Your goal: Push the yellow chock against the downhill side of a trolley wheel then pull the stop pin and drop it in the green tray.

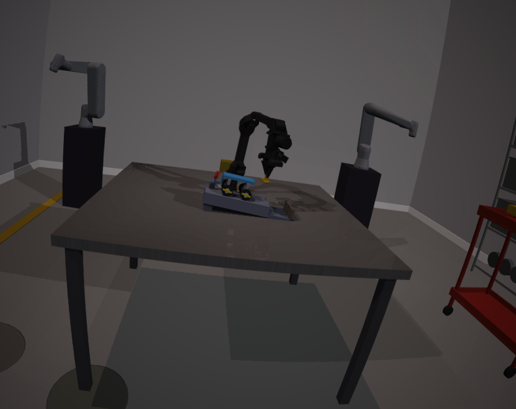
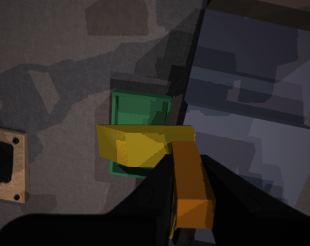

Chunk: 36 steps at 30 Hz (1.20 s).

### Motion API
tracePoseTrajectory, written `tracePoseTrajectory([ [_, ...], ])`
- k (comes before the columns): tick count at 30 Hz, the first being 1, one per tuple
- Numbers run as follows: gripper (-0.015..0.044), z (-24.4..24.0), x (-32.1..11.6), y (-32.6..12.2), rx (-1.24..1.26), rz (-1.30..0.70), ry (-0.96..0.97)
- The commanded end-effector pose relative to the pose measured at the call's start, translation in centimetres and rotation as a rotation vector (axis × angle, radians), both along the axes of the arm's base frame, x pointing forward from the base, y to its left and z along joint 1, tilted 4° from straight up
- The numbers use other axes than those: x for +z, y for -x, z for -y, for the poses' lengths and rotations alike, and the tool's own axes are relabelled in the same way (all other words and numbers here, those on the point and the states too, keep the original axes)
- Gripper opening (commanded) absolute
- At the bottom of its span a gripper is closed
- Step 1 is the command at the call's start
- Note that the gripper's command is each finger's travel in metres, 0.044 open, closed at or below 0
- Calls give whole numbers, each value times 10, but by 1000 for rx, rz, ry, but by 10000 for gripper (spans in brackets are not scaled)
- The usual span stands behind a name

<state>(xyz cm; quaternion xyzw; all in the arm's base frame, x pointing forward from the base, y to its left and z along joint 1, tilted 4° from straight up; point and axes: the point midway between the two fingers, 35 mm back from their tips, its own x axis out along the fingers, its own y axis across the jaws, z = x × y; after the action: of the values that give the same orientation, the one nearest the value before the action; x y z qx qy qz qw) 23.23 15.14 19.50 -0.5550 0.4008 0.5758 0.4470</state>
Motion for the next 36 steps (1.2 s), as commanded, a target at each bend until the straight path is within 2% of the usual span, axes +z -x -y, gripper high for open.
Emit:
tracePoseTrajectory([
  [1, 0, -1, 1, 0, 129, 10, 12],
  [36, 0, -5, 1, 0, 1366, 46, 110],
])
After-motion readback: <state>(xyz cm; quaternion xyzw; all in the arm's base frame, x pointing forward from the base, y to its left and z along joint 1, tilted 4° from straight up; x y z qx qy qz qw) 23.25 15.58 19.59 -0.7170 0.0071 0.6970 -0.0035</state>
